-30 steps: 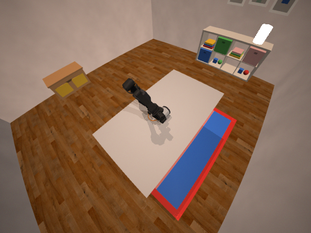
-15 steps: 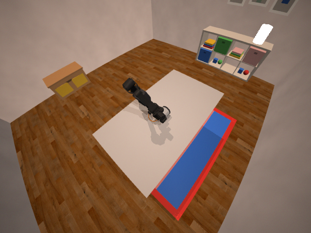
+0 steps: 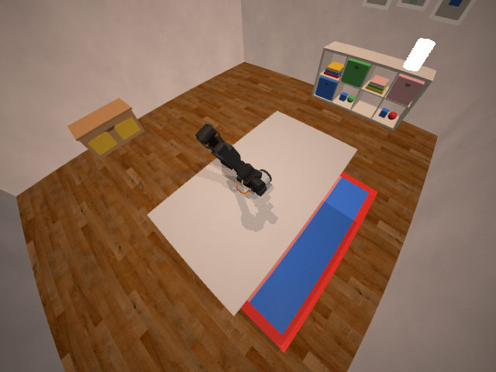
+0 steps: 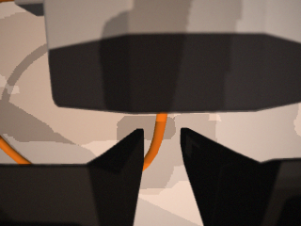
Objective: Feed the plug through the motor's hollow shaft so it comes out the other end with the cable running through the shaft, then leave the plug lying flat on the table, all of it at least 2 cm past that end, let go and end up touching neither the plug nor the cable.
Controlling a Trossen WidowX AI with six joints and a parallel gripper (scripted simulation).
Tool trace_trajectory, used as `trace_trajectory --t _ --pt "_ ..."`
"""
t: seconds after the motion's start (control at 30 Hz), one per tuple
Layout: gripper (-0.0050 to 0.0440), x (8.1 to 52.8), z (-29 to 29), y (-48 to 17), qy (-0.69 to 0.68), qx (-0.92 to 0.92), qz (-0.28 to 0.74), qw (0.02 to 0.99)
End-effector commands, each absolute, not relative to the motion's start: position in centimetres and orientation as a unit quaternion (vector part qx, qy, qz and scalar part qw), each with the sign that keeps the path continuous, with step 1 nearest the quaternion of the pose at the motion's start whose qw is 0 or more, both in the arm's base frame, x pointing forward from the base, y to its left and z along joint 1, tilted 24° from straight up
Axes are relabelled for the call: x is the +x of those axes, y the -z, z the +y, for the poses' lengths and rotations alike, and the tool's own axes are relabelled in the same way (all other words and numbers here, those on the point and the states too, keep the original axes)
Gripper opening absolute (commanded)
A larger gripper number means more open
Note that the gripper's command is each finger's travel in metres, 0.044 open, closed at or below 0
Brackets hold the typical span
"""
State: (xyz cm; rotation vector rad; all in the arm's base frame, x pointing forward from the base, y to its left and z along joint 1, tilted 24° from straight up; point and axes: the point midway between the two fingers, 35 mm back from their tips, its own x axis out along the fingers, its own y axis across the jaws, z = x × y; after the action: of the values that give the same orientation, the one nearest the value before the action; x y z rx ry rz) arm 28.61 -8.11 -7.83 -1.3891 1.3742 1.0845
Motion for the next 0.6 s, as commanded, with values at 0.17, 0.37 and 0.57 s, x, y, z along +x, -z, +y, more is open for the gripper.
trace_trajectory --t 0.17,0.37,0.57 --pt "0.016 34.3 -6.1 2.7 -0.367 -0.64 0.508 0.444" --pt "0.016 35.6 -4.4 2.5 -0.293 -0.583 0.543 0.528" --pt "0.016 36.0 -2.7 3.2 -0.212 -0.489 0.589 0.608"
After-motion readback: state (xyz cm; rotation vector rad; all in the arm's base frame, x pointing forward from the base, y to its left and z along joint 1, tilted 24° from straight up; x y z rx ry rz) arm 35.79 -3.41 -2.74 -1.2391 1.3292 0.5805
